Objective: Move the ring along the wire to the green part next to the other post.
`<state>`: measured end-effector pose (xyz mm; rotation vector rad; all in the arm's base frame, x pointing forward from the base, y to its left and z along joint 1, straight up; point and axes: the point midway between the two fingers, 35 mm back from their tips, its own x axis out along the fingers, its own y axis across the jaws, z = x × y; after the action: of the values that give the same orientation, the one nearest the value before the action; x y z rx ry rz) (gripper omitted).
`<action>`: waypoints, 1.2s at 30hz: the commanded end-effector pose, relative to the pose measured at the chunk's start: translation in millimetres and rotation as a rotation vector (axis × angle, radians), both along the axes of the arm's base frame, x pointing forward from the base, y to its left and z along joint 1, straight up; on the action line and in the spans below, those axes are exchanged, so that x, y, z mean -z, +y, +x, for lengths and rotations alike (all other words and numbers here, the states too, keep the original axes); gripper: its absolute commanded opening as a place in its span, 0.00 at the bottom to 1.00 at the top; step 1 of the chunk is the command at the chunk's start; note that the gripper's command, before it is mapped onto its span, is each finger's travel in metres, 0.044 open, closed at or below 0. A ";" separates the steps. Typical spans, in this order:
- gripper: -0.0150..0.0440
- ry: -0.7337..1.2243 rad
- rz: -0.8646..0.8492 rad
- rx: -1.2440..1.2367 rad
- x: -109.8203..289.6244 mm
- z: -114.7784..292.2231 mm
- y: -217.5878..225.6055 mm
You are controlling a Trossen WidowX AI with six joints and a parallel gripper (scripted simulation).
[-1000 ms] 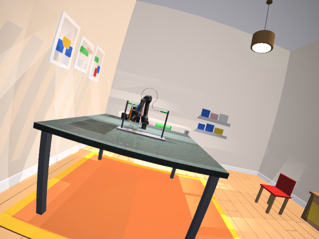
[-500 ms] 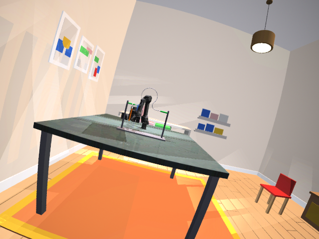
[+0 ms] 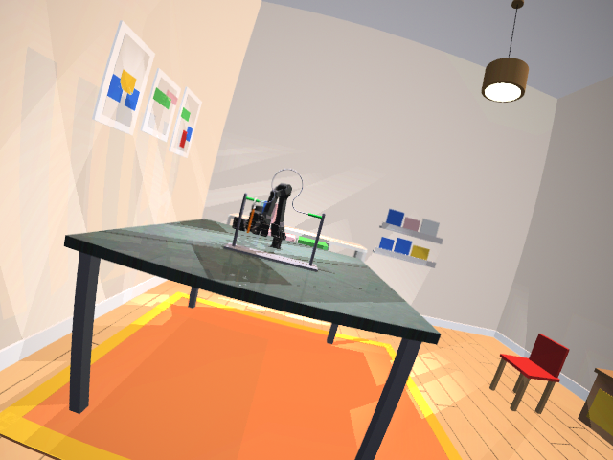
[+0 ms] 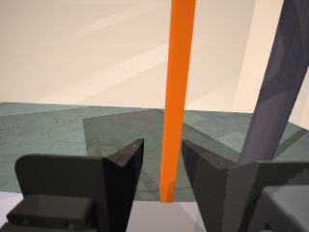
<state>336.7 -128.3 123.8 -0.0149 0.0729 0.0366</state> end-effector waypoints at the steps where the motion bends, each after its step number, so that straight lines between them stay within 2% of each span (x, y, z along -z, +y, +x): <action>1: 0.53 -0.002 0.001 0.003 -0.5 0.8 -0.9; 3: 0.53 -0.002 0.001 0.003 -0.5 0.8 -0.9; 15: 0.00 0.000 0.000 0.000 0.0 0.0 0.0; 36: 0.00 -0.001 -0.002 0.002 -16.5 0.0 -0.3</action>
<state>335.5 -127.4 131.1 -0.0033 0.0877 0.0372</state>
